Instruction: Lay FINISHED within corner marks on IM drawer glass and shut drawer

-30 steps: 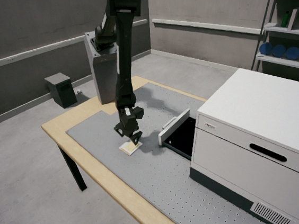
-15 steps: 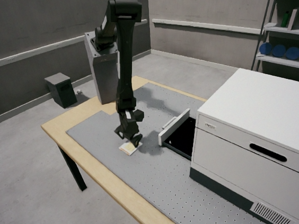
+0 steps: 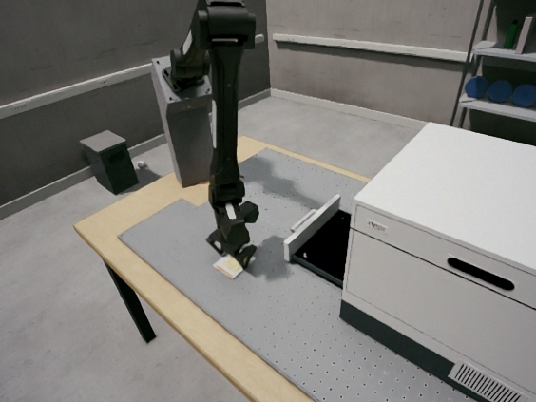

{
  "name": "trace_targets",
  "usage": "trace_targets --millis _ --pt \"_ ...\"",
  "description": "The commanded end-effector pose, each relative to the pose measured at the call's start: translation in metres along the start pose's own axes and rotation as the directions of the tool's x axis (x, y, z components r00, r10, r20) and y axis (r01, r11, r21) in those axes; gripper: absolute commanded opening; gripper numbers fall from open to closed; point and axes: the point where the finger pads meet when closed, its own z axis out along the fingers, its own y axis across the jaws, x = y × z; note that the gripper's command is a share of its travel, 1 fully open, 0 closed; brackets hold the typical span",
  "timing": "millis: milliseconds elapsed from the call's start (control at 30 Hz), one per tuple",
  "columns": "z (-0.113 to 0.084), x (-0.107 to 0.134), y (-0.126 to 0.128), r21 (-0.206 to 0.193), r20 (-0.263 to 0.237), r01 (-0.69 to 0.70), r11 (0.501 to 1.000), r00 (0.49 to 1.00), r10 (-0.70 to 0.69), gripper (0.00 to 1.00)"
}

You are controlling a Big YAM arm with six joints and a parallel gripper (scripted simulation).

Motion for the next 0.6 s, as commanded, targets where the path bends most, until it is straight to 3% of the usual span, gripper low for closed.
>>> trace_targets --millis 0,67,100,167,467,567 --pt "0.007 -0.003 -0.006 0.01 0.0 -0.002 1.0 1.0 0.002 1.0" --pt "0.007 -0.003 -0.006 0.01 0.0 -0.002 1.0 1.0 0.002 1.0" --pt "-0.006 0.006 -0.021 0.039 -0.018 0.0 0.999 1.0 0.0 1.0" --pt "0.007 0.0 -0.009 0.018 -0.006 -0.003 1.0 1.0 0.003 1.0" --pt "0.003 0.002 -0.006 0.011 -0.007 0.0 1.0 1.0 0.0 1.0" --pt "0.003 0.002 -0.006 0.011 -0.007 0.0 1.0 1.0 0.0 0.94"
